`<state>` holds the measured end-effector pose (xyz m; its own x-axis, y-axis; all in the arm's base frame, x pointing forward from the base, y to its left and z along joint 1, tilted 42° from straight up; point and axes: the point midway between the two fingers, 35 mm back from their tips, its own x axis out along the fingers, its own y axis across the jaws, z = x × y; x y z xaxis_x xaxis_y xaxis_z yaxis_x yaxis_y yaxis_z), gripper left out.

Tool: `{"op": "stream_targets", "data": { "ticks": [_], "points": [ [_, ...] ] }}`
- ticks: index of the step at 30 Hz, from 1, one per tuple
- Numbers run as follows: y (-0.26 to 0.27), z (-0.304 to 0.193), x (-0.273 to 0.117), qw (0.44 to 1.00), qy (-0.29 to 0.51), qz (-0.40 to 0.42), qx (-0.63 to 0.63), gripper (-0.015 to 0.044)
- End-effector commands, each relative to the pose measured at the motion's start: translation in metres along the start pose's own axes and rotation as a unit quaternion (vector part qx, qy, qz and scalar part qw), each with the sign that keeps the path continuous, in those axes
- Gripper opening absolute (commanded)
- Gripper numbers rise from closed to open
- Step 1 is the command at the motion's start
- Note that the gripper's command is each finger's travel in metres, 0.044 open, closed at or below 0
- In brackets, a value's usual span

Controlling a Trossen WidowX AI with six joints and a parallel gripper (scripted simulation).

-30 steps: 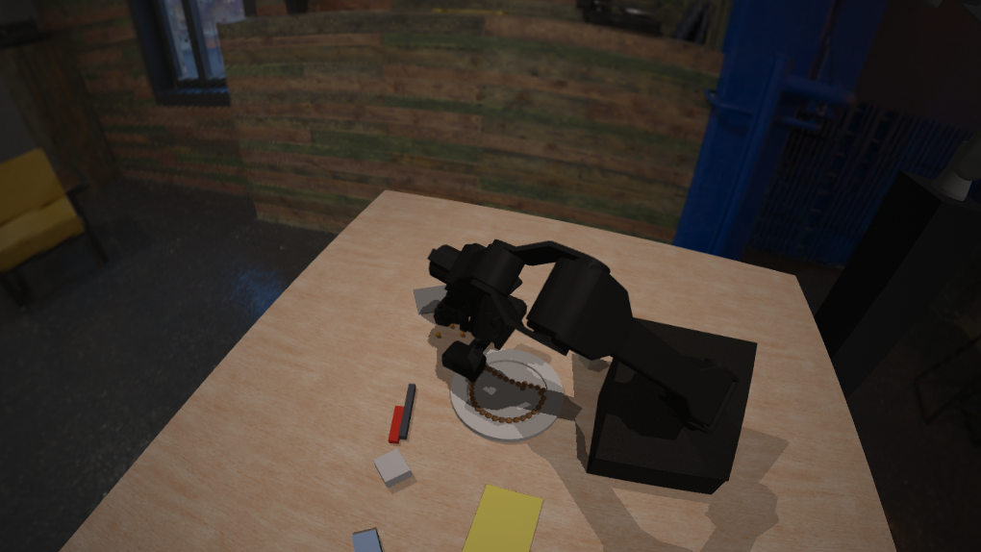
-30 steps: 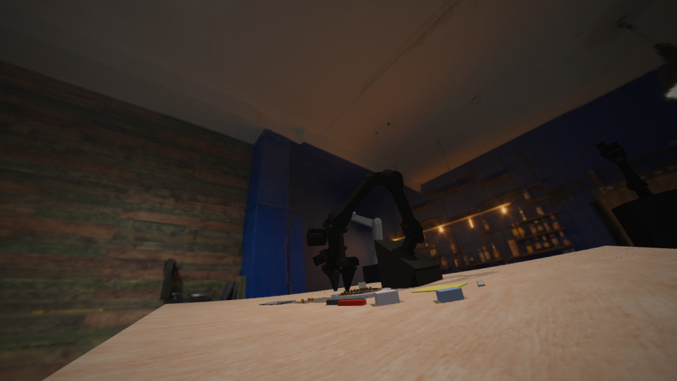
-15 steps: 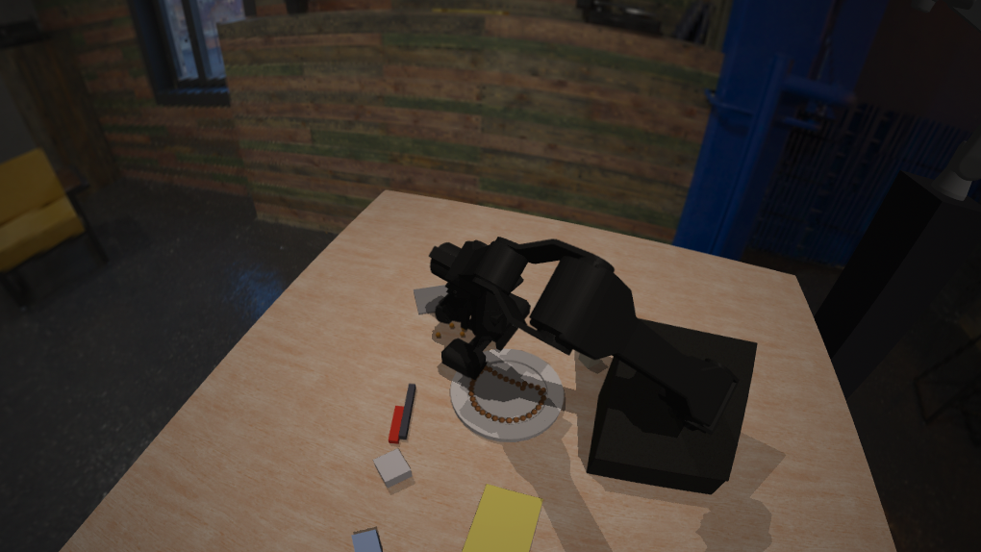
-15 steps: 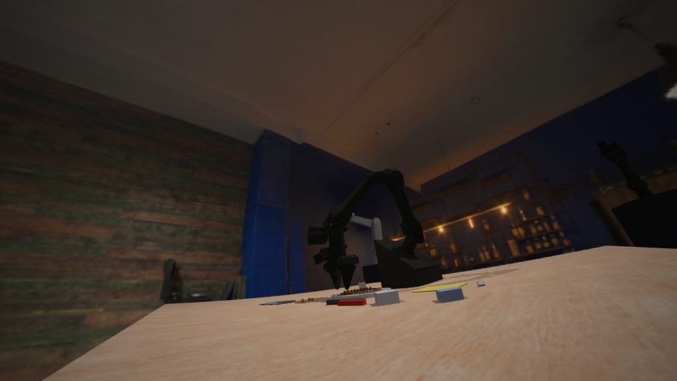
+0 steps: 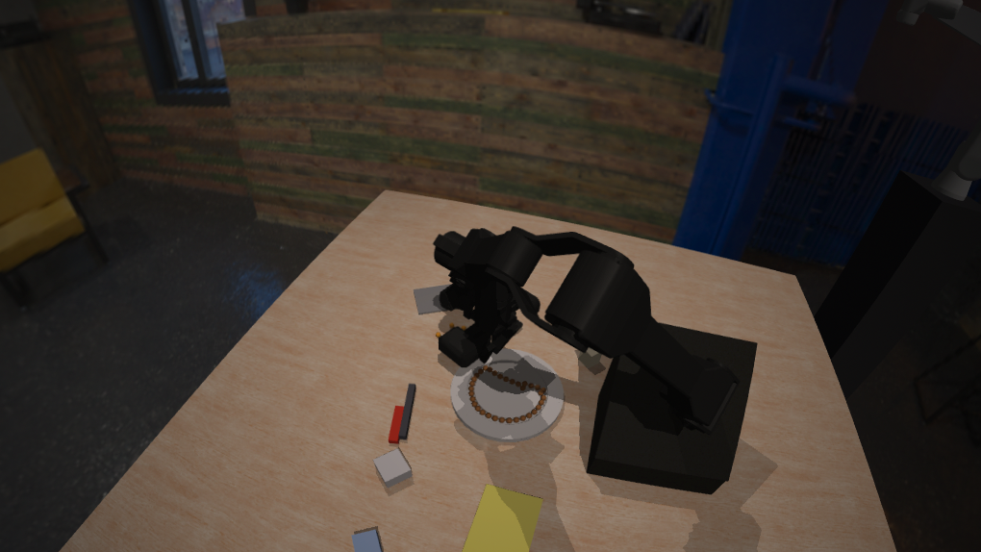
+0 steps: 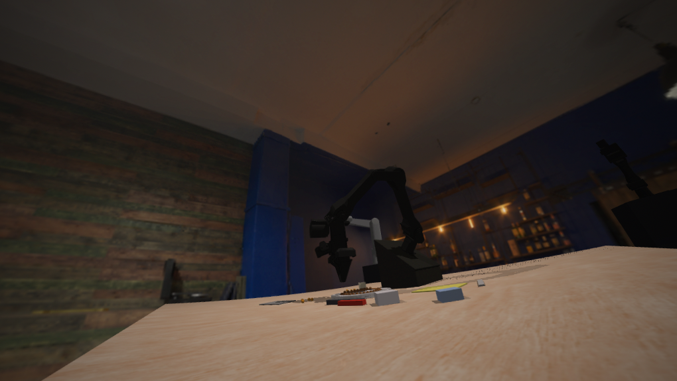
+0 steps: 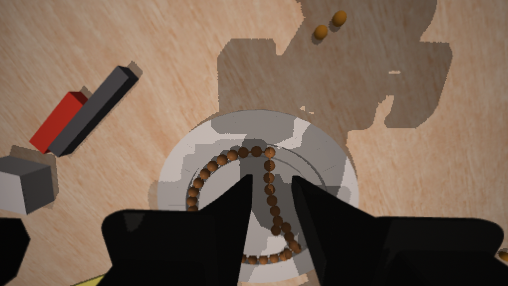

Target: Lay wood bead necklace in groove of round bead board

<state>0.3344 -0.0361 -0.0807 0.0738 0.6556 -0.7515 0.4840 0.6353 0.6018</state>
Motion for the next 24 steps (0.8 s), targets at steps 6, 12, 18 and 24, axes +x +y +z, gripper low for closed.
{"op": "stream_targets", "data": {
  "ticks": [6,12,18,24],
  "points": [
    [0.0,0.0,0.005,1.0,-0.001,-0.001,0.0,0.012],
    [0.0,0.0,0.013,1.0,0.001,-0.001,0.002,0.012],
    [0.0,-0.002,0.023,1.0,0.003,-0.001,0.003,0.012],
    [0.0,-0.003,0.033,1.0,0.005,-0.001,0.005,0.012]
  ]
}}
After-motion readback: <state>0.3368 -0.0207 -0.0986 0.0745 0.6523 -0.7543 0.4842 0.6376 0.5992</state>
